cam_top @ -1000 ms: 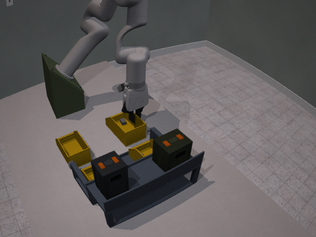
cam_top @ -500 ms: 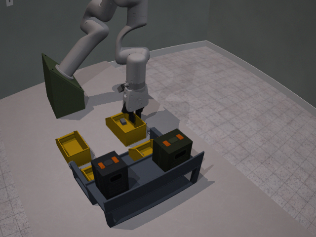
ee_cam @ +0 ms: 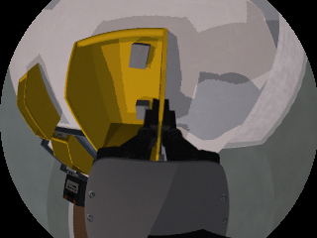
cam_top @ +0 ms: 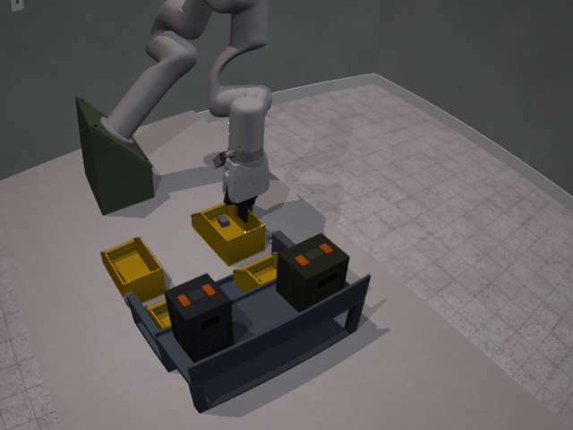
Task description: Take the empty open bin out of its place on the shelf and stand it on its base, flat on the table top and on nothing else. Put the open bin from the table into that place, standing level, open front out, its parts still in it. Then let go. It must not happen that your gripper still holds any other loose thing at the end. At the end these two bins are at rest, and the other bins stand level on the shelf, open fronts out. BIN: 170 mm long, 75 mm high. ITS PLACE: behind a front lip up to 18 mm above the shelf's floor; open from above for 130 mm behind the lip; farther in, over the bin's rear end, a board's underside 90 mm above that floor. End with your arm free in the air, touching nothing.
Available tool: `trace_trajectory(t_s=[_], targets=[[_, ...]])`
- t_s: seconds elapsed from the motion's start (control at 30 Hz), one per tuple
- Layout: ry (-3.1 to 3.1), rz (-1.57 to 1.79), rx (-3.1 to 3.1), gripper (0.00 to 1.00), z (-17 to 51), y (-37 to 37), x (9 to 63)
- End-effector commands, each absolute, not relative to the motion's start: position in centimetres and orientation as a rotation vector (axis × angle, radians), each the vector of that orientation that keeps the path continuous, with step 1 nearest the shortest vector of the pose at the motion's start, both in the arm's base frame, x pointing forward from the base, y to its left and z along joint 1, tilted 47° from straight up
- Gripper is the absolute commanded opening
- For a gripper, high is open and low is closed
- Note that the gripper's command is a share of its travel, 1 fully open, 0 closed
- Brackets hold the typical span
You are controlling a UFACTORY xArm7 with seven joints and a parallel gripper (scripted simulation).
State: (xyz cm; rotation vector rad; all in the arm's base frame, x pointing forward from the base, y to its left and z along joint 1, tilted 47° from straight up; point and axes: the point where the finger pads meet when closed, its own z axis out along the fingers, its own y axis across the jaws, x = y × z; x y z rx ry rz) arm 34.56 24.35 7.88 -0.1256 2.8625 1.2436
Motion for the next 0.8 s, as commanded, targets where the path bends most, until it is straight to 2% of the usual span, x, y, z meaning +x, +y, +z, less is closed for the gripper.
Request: trace_trajectory(t_s=[0.0,0.77], targets=[[2.861,1.242,-0.123,0.0,7.9,24.28,34.68],[2.861,1.242,-0.123,0.0,8.4,23.75,34.7]])
